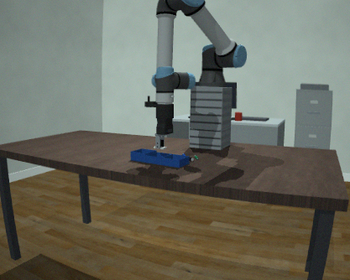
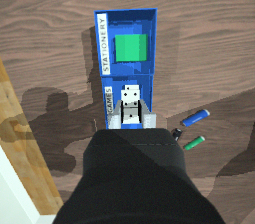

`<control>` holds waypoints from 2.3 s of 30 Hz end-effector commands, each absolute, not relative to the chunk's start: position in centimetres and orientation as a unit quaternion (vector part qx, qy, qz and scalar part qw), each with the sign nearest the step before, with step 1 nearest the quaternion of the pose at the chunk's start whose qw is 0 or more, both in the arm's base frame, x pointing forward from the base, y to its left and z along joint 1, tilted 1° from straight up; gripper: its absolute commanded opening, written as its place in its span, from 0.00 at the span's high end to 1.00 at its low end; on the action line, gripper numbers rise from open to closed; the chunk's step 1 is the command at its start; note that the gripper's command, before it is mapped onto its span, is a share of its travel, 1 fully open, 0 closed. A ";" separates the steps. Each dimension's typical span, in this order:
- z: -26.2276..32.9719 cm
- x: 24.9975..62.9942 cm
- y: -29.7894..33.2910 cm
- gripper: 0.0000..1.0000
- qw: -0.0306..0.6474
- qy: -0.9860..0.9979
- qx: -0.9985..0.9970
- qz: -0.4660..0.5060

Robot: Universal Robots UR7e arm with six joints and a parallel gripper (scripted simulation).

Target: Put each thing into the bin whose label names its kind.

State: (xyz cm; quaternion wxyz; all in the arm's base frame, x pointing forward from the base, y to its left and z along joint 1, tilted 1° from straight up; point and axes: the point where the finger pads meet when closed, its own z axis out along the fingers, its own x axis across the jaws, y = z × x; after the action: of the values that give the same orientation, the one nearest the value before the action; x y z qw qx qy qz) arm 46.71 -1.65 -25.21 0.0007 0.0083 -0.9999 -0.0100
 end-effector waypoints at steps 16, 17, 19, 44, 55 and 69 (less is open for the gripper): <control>-27.0 46.5 -1.8 0.51 0.000 -1.000 0.008 -0.010; -27.0 46.5 -1.8 0.51 0.000 -1.000 0.008 -0.010; -27.4 46.5 -1.8 0.51 0.000 -1.000 0.008 -0.010; -28.9 46.4 -1.8 0.35 0.000 -1.000 0.008 -0.010; -28.9 46.4 -1.8 0.35 0.000 -1.000 0.008 -0.010; -28.0 46.4 -1.8 0.35 0.000 -1.000 0.008 -0.010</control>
State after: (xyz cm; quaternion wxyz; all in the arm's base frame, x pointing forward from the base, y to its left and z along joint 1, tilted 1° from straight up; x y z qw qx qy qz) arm 46.36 -1.78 -28.30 0.0009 0.0081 -0.9999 -0.0100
